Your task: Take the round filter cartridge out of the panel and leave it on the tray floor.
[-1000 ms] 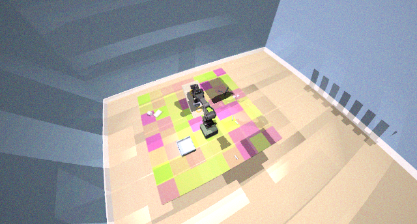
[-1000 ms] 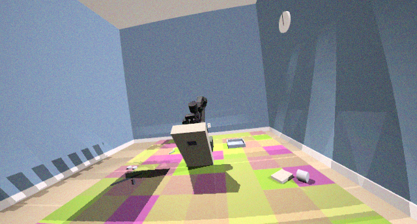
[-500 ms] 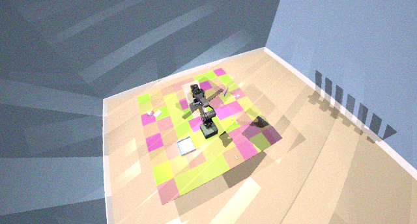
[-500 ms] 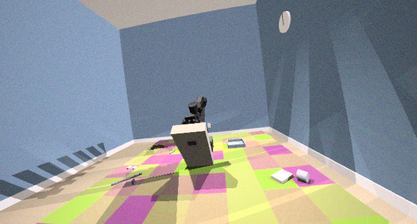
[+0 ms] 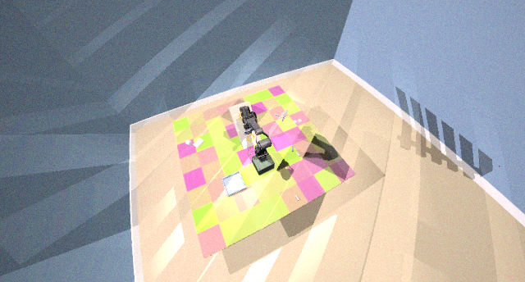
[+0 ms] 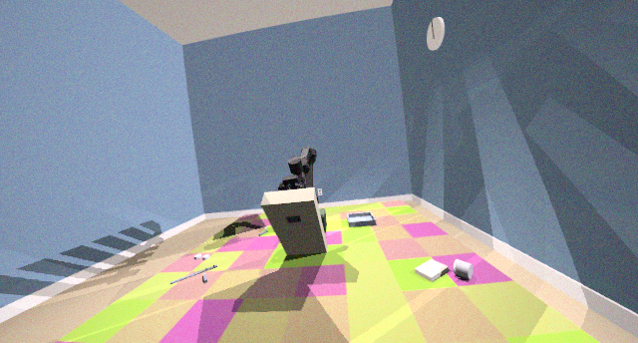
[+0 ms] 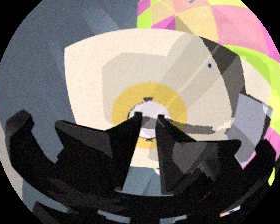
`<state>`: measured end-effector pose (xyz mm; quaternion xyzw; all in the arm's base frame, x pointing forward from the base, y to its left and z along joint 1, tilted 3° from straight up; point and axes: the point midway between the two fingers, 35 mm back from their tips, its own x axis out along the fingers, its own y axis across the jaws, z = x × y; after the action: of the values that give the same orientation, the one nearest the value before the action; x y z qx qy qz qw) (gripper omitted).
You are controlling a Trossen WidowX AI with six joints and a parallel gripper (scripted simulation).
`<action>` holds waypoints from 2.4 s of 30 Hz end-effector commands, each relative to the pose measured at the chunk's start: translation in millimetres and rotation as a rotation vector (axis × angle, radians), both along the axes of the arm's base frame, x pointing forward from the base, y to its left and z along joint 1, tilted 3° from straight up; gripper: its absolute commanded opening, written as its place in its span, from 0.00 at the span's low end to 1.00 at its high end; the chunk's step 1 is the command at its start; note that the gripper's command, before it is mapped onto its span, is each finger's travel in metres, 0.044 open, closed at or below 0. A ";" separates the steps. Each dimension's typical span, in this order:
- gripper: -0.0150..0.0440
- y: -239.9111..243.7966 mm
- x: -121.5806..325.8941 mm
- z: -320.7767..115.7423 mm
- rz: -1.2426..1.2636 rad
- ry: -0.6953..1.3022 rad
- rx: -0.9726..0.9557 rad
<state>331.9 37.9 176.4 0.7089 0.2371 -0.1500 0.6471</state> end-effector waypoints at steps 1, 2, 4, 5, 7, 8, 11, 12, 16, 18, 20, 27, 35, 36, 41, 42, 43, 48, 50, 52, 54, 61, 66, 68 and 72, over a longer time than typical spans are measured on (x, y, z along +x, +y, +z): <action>0.34 0.0 0.2 0.5 0.000 -0.002 0.000; 0.32 0.0 0.2 0.5 0.000 -0.002 0.000; 0.30 0.0 0.2 0.5 0.000 -0.002 0.000; 0.26 0.0 0.2 0.5 0.000 -0.002 0.000; 0.25 0.0 0.2 0.5 0.000 -0.002 0.000; 0.25 0.0 0.3 0.4 0.003 -0.003 -0.005; 0.25 -0.2 1.5 -0.6 0.041 -0.013 -0.071; 0.25 -0.2 1.8 -0.9 0.059 -0.018 -0.101; 0.25 -0.2 2.2 -1.3 0.131 -0.037 -0.219; 0.25 -0.2 2.3 -1.3 0.167 -0.047 -0.278; 0.25 -0.2 2.3 -1.3 0.203 -0.057 -0.337; 0.25 -0.2 2.3 -1.3 0.330 -0.091 -0.543; 0.25 -0.3 2.1 -1.2 0.475 -0.130 -0.778; 0.25 -0.3 2.1 -1.2 0.493 -0.135 -0.808; 0.25 -0.3 2.0 -1.1 0.584 -0.160 -0.955; 0.25 -0.3 2.0 -1.1 0.602 -0.164 -0.984; 0.25 -0.3 1.9 -1.1 0.620 -0.169 -1.013; 0.25 -0.3 1.8 -1.0 0.711 -0.194 -1.161; 0.25 -0.3 1.8 -1.0 0.747 -0.204 -1.219; 0.25 -0.3 1.8 -1.0 0.784 -0.213 -1.278; 0.25 -0.3 1.7 -0.9 0.820 -0.223 -1.337; 0.25 -0.4 1.5 -0.8 0.947 -0.257 -1.543; 0.25 -0.4 1.7 -1.0 0.956 -0.260 -1.558; 0.25 -0.8 -0.3 0.8 0.955 -0.259 -1.556; 0.25 -3.2 -12.3 10.2 0.947 -0.256 -1.542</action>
<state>329.4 37.5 180.3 -0.0779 0.2616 0.0959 0.9572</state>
